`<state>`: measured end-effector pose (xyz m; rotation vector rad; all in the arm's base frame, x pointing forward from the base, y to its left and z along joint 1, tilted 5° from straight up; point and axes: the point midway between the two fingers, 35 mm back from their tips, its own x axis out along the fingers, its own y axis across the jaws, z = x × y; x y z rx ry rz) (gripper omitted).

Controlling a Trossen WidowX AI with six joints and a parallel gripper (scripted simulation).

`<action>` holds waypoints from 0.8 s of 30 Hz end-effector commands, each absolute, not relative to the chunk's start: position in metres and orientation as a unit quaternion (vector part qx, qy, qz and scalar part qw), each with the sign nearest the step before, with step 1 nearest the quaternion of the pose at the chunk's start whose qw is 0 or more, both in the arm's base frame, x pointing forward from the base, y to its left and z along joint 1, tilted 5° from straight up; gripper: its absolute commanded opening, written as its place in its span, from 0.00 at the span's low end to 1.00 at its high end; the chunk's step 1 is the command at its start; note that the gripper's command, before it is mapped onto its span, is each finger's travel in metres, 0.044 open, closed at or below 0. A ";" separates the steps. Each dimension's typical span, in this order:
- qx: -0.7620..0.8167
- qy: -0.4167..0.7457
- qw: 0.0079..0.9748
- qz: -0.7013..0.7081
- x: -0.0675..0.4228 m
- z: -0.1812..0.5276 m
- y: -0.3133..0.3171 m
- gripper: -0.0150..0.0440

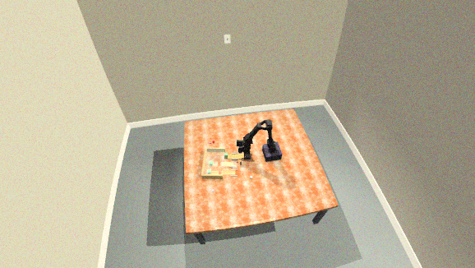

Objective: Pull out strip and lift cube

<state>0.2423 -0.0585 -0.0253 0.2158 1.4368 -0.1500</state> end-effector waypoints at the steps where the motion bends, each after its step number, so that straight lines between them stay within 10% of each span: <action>1: 0.104 0.671 0.731 -0.067 0.226 -0.033 -0.053 0.25; 24: 0.104 0.672 0.731 -0.067 0.208 -0.035 -0.048 0.25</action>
